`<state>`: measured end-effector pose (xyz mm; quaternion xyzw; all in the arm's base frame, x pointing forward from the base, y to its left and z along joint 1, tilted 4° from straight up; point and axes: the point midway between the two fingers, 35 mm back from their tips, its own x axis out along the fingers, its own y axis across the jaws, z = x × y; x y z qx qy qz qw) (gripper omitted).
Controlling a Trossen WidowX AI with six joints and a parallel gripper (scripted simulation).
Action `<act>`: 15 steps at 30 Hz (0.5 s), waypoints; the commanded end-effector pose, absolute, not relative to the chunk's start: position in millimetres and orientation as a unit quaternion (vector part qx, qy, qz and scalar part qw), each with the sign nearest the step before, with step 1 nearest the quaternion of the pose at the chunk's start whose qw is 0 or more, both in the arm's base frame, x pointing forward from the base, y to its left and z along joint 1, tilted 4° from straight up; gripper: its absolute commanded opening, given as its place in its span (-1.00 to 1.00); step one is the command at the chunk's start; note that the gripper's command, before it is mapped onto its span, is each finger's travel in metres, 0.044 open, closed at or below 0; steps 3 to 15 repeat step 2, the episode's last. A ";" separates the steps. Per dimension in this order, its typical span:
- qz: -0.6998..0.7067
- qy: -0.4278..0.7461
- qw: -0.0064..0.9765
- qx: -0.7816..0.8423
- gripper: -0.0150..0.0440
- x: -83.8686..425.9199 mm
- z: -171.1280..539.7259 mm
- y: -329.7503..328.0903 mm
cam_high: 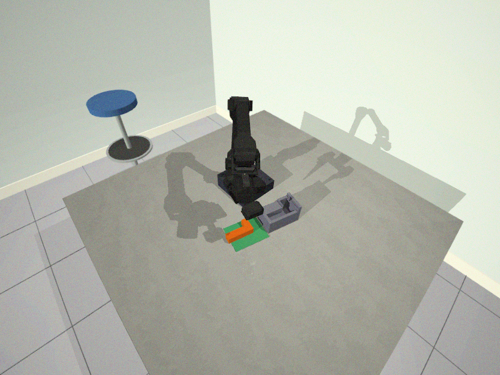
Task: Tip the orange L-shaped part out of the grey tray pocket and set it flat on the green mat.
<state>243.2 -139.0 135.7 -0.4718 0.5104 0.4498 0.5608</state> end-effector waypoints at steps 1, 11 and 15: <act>0.449 0.510 0.561 -0.473 0.86 243.6 135.9 -139.2; 0.449 0.510 0.561 -0.473 0.86 243.6 135.9 -139.2; 0.449 0.510 0.561 -0.473 0.86 243.6 135.9 -139.2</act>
